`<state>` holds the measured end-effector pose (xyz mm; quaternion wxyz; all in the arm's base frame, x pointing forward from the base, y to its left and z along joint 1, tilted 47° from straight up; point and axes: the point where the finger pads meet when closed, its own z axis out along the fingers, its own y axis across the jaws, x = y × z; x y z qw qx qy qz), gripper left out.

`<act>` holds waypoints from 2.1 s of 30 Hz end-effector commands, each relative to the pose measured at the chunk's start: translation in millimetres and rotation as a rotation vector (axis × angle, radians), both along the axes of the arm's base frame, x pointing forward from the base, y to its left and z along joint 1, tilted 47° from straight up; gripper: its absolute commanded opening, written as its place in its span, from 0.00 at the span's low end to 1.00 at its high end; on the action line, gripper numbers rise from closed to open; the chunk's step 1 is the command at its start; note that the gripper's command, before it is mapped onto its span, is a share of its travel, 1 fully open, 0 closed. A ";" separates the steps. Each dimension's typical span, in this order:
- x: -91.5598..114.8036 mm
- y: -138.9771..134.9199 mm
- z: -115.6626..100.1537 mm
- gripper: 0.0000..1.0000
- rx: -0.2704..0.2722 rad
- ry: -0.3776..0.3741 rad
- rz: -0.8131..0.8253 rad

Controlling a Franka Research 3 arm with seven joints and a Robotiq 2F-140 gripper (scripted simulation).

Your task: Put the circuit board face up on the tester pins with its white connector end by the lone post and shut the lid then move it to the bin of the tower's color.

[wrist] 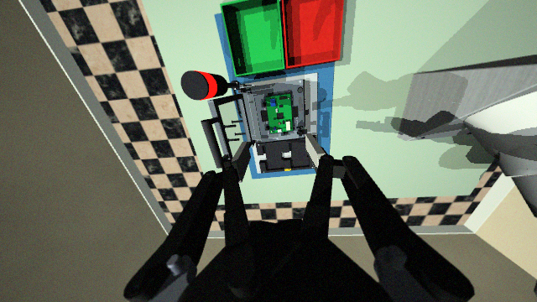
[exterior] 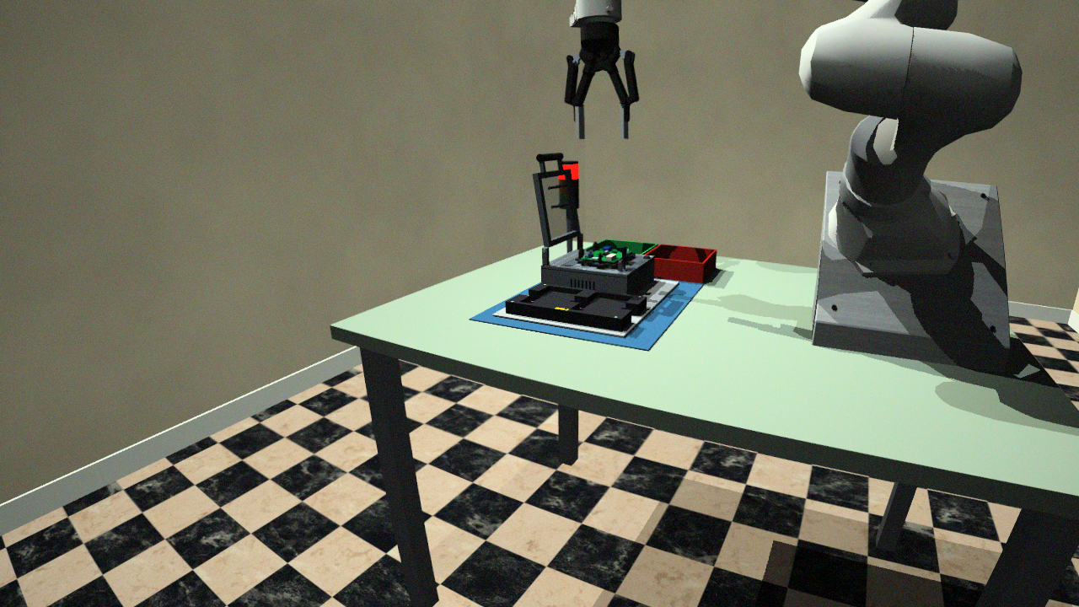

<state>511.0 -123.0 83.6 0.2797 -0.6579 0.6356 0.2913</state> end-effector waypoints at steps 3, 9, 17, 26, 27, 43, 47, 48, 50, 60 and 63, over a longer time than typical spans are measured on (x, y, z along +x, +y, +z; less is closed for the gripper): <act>-11.3 -0.3 0.6 0.58 -0.005 0.003 -0.013; -12.2 -0.3 0.6 0.58 -0.005 0.003 -0.013; -12.3 3.6 -3.0 0.58 -0.005 0.003 -0.013; -12.7 18.1 -16.3 0.58 -0.005 0.003 -0.013; -12.7 21.2 -19.1 0.58 -0.005 0.003 -0.013; -14.5 84.2 -77.2 0.58 -0.005 0.003 -0.013; -14.9 102.0 -93.6 0.58 -0.005 0.003 -0.013; -15.1 106.1 -97.3 0.58 -0.005 0.003 -0.013; -15.3 113.5 -104.2 0.58 -0.005 0.003 -0.013; -15.8 132.4 -121.6 0.58 -0.005 0.003 -0.013; -15.8 135.0 -124.0 0.58 -0.005 0.003 -0.013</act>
